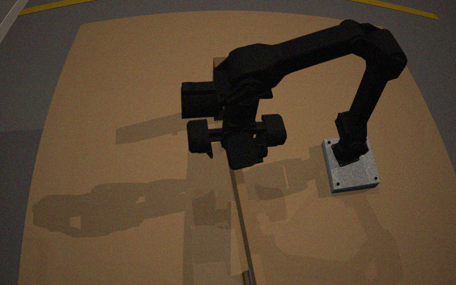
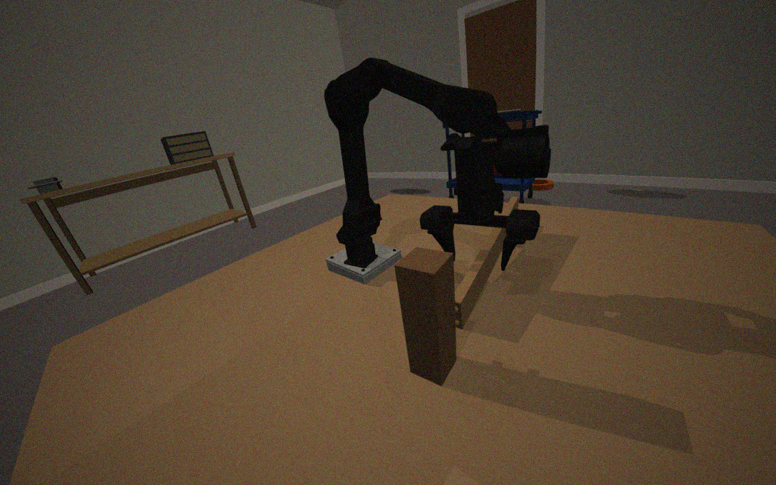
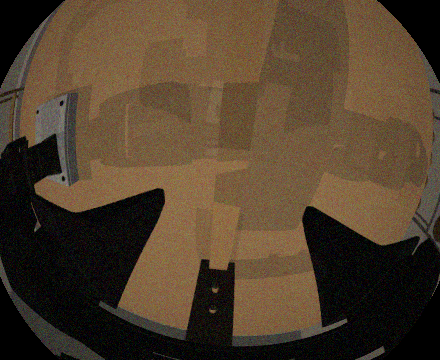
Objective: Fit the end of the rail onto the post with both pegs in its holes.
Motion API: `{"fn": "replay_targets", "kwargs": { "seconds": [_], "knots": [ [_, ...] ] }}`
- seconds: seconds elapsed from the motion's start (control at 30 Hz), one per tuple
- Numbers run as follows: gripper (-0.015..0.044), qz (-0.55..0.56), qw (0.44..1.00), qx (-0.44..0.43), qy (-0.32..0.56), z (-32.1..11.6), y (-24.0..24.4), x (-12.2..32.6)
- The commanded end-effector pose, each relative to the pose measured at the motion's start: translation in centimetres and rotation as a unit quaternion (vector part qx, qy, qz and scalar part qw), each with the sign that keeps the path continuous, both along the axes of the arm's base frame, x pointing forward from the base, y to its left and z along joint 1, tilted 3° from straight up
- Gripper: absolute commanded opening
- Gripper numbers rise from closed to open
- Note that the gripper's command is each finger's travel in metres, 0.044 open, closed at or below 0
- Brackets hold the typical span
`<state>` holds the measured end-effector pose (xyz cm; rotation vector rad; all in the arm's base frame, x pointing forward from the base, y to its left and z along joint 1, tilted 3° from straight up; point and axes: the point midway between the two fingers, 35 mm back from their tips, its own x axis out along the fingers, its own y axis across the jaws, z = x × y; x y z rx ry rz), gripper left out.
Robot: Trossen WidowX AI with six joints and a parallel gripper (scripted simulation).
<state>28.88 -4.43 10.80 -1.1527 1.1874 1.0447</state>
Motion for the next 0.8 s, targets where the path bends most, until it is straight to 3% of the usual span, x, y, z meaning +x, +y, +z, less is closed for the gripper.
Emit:
{"fn": "replay_targets", "kwargs": {
  "seconds": [0.0, 0.77],
  "knots": [
    [0.0440, 0.002, 1.000, -0.001, 0.008, -1.0, 0.0, -0.2],
    [0.0440, 0.002, 1.000, -0.001, 0.009, -4.7, 0.0, 0.1]
  ]
}}
